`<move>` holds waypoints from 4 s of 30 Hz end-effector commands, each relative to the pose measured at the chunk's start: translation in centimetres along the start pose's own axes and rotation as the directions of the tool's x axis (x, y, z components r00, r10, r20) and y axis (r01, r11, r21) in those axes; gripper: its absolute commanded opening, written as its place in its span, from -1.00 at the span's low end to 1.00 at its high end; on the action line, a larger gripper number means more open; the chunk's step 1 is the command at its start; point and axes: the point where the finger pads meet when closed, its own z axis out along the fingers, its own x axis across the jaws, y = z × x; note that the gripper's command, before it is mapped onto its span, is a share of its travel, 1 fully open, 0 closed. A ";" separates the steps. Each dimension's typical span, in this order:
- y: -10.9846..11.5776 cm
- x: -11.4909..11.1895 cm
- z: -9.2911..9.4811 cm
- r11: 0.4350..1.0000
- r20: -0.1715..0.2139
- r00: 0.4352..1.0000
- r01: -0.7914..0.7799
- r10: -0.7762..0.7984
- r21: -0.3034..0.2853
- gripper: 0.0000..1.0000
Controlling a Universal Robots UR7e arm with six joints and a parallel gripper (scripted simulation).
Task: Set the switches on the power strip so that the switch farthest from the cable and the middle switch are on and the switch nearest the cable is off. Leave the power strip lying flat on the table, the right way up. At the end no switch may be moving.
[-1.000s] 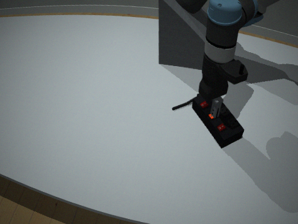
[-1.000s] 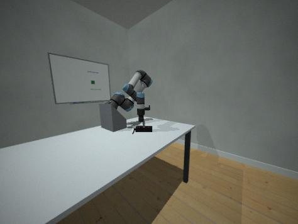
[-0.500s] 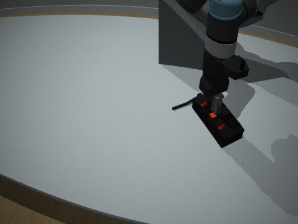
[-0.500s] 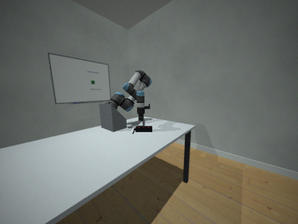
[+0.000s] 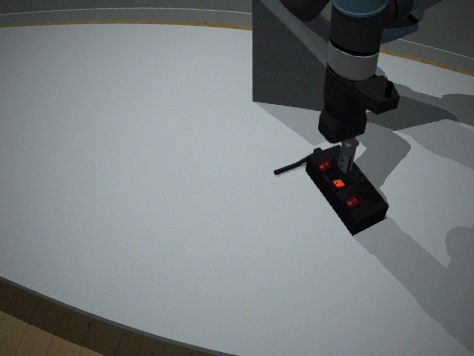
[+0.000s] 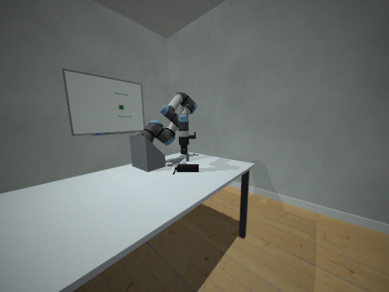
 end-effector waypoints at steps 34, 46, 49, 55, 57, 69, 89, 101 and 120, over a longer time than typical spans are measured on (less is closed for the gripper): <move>-4.6 0.0 -1.6 1.000 0.001 1.000 0.000 0.000 0.000 -1.00; -4.6 0.0 -1.6 1.000 0.001 1.000 0.000 0.000 0.000 -1.00; -4.6 0.0 -1.6 1.000 0.001 1.000 0.000 0.000 0.000 -1.00; -4.6 0.0 -1.6 1.000 0.001 1.000 0.000 0.000 0.000 -1.00; -4.6 0.0 -1.6 1.000 0.001 1.000 0.000 0.000 0.000 -1.00; -4.6 0.0 -1.4 1.000 0.001 1.000 0.000 0.000 0.000 -1.00; -4.6 0.0 0.2 1.000 0.001 1.000 0.000 0.000 0.000 -1.00; -4.6 0.0 1.8 1.000 0.001 1.000 0.000 0.000 0.000 -1.00; -4.6 0.0 2.8 1.000 0.001 1.000 0.000 0.000 0.000 -1.00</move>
